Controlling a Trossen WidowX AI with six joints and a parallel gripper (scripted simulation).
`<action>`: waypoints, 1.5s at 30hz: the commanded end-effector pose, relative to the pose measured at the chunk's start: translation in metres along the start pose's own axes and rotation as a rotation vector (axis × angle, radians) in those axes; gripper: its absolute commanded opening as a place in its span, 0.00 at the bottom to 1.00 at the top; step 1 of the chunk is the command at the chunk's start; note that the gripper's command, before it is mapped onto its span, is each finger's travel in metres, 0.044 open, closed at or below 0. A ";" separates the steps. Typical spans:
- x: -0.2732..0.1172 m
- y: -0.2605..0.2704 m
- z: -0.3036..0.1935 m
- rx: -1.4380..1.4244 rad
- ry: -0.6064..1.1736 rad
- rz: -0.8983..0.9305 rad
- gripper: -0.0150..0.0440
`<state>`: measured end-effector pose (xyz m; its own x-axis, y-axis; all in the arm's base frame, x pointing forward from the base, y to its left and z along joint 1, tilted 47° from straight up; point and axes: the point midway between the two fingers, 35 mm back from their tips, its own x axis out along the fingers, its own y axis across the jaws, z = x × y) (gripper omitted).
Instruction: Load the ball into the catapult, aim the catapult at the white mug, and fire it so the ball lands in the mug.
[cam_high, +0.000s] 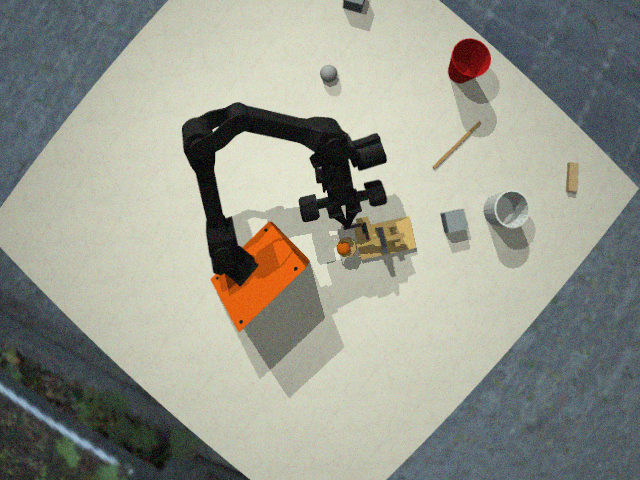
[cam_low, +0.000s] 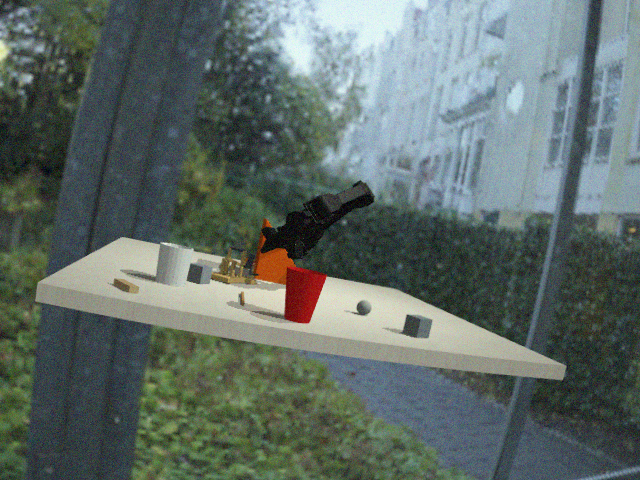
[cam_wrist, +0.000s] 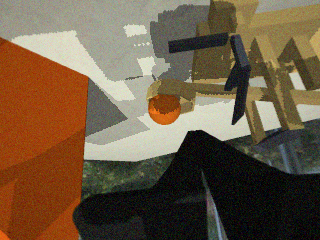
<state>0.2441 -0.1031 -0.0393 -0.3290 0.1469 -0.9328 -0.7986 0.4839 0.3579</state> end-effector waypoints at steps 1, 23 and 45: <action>0.006 0.002 0.006 0.001 -0.002 0.007 0.25; 0.033 0.004 0.031 0.000 -0.003 0.008 0.25; 0.063 0.010 0.059 -0.001 -0.004 0.012 0.25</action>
<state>0.2465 -0.0482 -0.0898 -0.3299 0.1506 -0.9319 -0.7966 0.4852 0.3604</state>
